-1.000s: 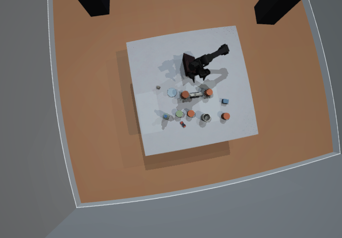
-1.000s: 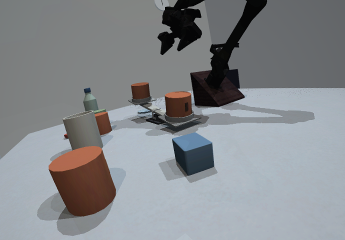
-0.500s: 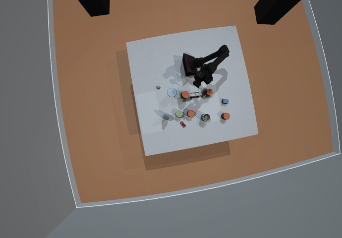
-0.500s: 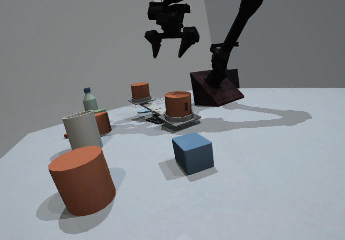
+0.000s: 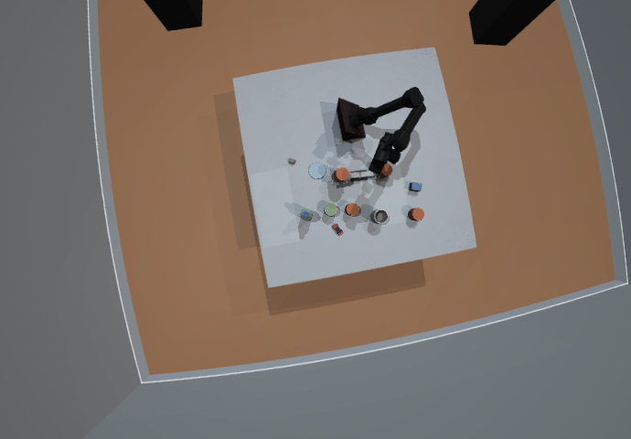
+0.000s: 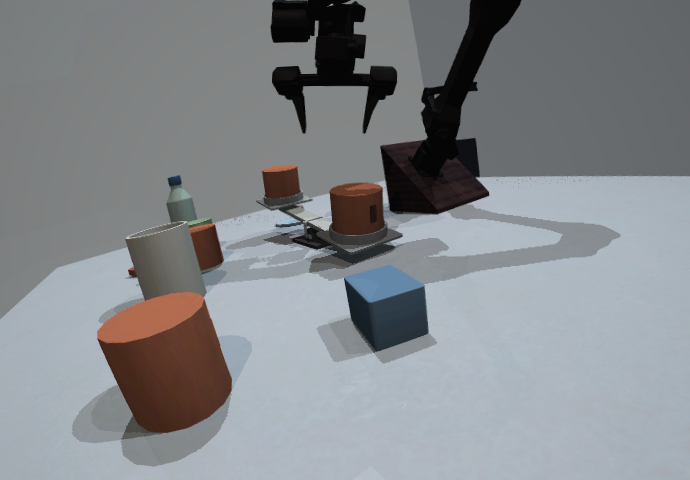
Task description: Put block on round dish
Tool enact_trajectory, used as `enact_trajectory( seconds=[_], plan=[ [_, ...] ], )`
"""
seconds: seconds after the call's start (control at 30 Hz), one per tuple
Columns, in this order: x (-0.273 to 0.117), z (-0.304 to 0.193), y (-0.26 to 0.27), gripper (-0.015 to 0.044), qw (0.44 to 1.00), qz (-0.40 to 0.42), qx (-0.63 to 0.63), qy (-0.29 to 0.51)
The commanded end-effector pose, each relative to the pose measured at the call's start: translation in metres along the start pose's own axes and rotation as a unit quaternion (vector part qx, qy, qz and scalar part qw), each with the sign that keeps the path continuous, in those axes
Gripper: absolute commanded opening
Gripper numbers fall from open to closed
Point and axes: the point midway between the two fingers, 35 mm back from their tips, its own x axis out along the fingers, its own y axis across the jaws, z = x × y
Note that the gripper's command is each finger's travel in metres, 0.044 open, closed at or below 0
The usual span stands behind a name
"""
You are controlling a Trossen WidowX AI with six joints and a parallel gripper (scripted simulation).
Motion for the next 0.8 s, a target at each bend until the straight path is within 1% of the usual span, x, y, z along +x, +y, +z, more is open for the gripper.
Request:
enact_trajectory(
  seconds=[0.0,0.23,0.47,0.77],
  plan=[
    [0.013,0.014,0.001,0.0440,0.997,0.024,-0.068,0.020],
    [0.035,0.037,0.008,0.0440,0.982,0.065,-0.174,0.044],
    [0.058,0.058,0.019,0.0440,0.954,0.106,-0.275,0.061],
    [0.062,0.060,0.020,0.0440,0.950,0.110,-0.284,0.062]
  ],
)
